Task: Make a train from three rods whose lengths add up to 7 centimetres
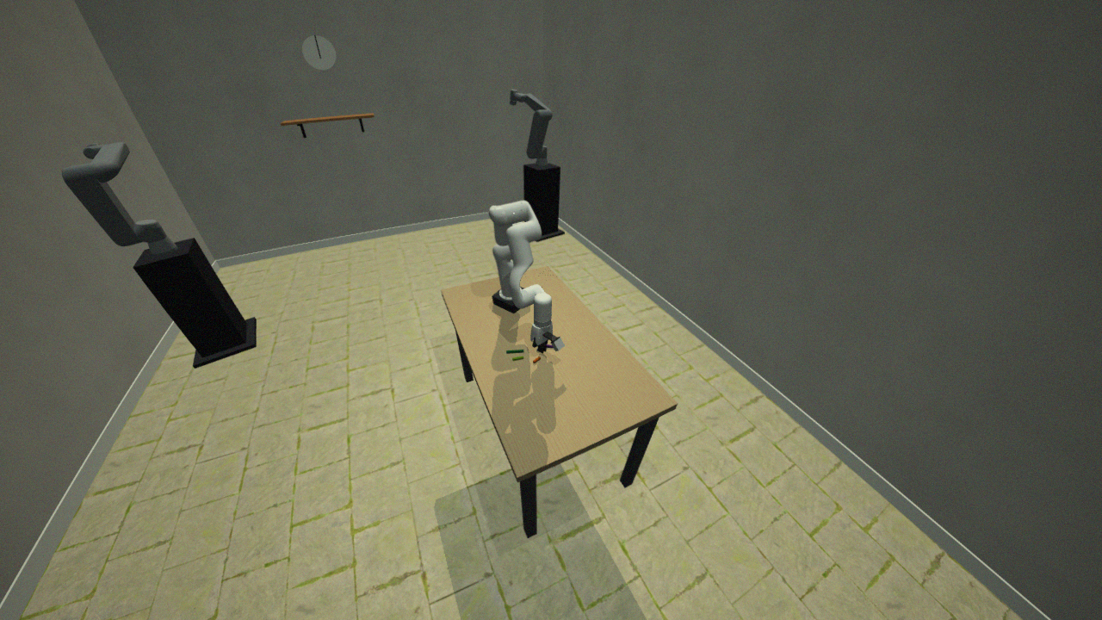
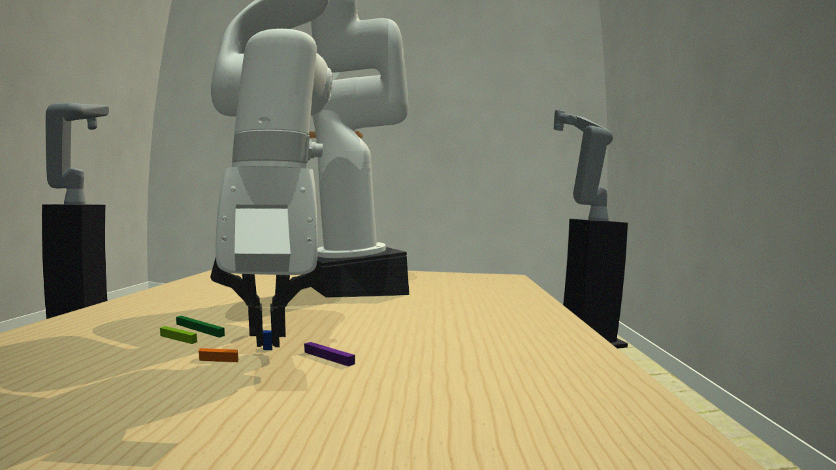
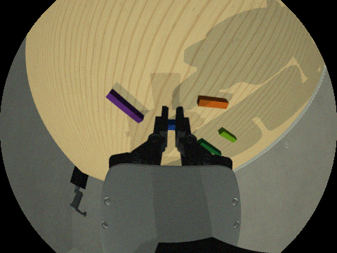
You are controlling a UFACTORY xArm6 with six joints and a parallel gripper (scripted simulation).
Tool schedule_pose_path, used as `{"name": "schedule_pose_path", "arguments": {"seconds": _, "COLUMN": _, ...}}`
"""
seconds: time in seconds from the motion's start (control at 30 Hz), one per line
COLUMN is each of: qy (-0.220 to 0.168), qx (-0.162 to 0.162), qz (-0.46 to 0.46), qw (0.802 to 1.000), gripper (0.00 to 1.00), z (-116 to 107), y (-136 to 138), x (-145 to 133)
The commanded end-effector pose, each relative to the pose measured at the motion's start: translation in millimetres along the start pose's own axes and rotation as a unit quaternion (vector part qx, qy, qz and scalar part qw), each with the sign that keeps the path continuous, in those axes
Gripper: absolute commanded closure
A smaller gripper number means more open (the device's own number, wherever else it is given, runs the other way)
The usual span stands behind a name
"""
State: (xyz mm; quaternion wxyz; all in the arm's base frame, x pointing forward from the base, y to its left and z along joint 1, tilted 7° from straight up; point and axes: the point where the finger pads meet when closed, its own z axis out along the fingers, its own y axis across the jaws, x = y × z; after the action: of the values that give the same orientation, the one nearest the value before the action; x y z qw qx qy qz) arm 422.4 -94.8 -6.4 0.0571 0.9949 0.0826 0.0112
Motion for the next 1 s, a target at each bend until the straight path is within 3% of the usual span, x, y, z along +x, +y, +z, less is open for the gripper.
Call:
{"name": "schedule_pose_path", "arguments": {"seconds": 0.0, "qy": 0.002, "qx": -0.001, "qz": 0.0, "qw": 1.0, "gripper": 0.96, "z": -1, "y": 1, "x": 1}}
{"name": "schedule_pose_path", "arguments": {"seconds": 0.97, "qy": 0.002, "qx": -0.001, "qz": 0.0, "qw": 1.0, "gripper": 0.96, "z": 11, "y": 1, "x": 1}}
